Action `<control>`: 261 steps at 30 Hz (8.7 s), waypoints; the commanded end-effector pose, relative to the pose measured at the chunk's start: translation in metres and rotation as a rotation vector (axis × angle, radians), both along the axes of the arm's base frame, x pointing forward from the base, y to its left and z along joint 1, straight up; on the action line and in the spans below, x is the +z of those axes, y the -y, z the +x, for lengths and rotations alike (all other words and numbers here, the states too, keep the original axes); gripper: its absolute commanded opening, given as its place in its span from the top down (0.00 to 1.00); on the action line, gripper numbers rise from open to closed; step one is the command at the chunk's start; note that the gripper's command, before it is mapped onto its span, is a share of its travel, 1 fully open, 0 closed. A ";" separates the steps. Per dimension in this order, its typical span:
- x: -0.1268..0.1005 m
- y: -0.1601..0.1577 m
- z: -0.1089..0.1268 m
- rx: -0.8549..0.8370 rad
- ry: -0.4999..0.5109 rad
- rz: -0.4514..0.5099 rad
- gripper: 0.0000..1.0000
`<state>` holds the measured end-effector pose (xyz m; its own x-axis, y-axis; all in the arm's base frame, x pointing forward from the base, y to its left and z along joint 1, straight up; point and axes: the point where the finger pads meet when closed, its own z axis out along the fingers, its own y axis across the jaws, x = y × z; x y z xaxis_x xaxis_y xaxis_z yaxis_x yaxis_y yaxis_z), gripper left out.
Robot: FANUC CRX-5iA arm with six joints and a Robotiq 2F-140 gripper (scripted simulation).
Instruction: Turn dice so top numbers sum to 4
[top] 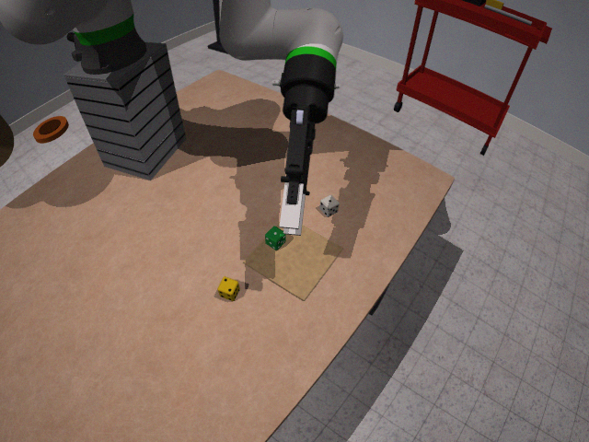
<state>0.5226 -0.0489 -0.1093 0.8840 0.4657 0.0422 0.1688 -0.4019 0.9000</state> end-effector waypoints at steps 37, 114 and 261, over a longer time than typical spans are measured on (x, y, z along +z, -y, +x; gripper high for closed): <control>-0.012 0.022 -0.035 -1.059 0.905 0.561 0.72; -0.022 -0.163 -0.010 -3.120 2.107 0.280 0.00; -0.103 -0.165 -0.021 -3.102 2.077 0.313 0.72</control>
<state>0.5015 0.1162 -0.2121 -0.9666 0.2562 -0.0040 0.2562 0.9666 -0.0074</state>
